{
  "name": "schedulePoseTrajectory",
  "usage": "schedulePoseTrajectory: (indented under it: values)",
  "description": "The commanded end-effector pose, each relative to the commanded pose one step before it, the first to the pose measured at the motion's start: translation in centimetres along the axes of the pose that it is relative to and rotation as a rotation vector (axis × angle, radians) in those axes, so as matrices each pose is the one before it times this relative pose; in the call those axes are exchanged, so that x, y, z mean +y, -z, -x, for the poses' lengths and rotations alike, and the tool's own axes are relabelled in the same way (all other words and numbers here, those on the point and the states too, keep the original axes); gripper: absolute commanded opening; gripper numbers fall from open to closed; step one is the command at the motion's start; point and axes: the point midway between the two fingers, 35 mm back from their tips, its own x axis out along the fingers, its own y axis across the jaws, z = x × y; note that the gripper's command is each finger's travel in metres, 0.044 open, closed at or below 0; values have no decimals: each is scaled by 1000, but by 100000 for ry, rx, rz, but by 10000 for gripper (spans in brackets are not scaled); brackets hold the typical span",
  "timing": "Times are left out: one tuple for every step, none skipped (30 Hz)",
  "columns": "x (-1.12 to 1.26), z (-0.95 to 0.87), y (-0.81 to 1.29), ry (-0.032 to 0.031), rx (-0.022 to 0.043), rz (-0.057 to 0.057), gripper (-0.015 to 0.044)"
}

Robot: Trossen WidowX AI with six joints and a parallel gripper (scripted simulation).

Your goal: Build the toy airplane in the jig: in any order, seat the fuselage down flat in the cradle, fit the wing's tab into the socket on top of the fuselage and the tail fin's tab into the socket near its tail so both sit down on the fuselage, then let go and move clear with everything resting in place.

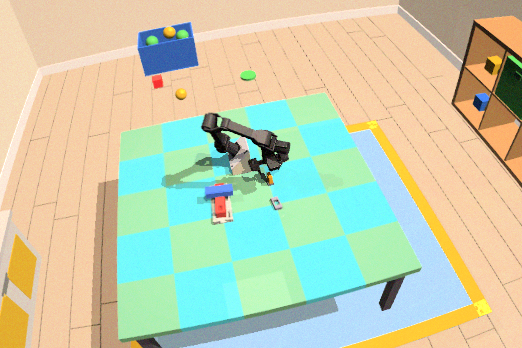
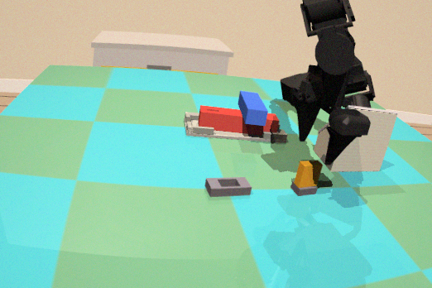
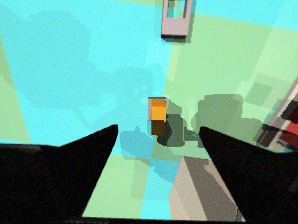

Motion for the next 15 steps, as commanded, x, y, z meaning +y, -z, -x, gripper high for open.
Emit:
schedulePoseTrajectory:
  values:
    - [-108,-675,137,724,219,735,440]
    - [4,-80,-7,-2,-2,0,440]
    - [6,-134,-11,-2,-4,-1,440]
    - [6,-163,-13,-2,-5,-1,440]
    - [6,-163,-12,-1,-4,-1,440]
    - [5,-163,-11,-1,-4,-1,440]
    - [4,-163,-10,0,-4,-1,440]
    - [4,-163,-9,1,-4,-1,440]
    - [3,-162,-8,1,-4,-1,440]
    - [2,-162,-7,2,-3,-2,440]
    - [2,-162,-7,3,-3,-2,440]
    - [1,-162,-6,4,-3,-2,440]
    - [1,-161,-5,4,-3,-2,440]
    - [0,-161,-4,5,-3,-2,440]
    - [-1,-161,-3,6,-2,-2,440]
